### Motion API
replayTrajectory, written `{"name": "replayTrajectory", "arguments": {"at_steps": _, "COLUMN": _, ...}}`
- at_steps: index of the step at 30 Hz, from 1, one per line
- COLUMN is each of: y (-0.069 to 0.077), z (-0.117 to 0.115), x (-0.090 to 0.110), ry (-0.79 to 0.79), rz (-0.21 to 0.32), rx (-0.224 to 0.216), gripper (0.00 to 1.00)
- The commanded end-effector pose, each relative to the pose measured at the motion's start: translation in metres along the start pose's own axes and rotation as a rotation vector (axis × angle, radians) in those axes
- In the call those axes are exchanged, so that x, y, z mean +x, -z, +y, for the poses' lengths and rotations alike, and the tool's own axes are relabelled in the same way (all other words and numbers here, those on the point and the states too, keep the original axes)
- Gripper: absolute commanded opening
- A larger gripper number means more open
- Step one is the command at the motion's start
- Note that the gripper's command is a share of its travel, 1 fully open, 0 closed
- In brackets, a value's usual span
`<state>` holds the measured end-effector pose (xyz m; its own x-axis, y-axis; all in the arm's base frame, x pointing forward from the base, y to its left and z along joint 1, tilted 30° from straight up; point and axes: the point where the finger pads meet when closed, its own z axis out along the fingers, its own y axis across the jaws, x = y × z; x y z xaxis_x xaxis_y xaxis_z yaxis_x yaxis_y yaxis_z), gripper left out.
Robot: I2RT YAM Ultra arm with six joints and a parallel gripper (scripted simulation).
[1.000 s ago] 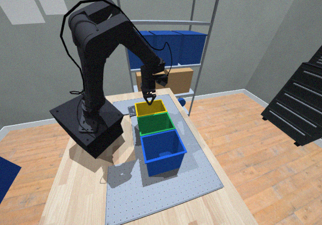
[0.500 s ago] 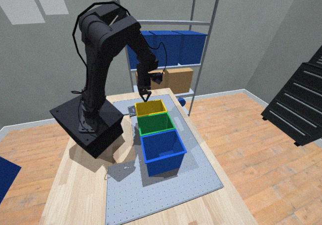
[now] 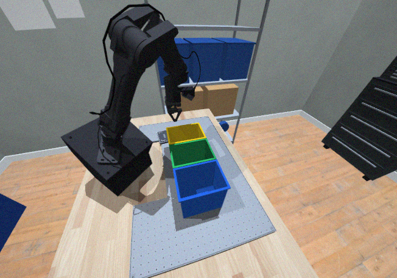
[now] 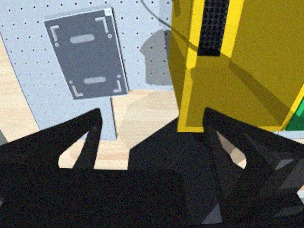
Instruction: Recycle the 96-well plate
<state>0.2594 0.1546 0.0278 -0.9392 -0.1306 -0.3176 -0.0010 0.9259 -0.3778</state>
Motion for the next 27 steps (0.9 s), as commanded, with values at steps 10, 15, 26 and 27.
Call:
{"name": "replayTrajectory", "arguments": {"at_steps": 10, "y": 0.0147, "z": 0.0247, "x": -0.0060, "ry": -0.031, "rz": -0.050, "rx": -0.027, "gripper": 0.82}}
{"name": "replayTrajectory", "arguments": {"at_steps": 15, "y": 0.0184, "z": 0.0242, "x": -0.0084, "ry": -0.036, "rz": -0.056, "rx": -0.034, "gripper": 0.82}}
{"name": "replayTrajectory", "arguments": {"at_steps": 26, "y": 0.0188, "z": 0.0243, "x": -0.0087, "ry": -0.033, "rz": -0.056, "rx": -0.034, "gripper": 0.82}}
{"name": "replayTrajectory", "arguments": {"at_steps": 27, "y": 0.0188, "z": 0.0243, "x": -0.0087, "ry": -0.033, "rz": -0.056, "rx": -0.034, "gripper": 0.82}}
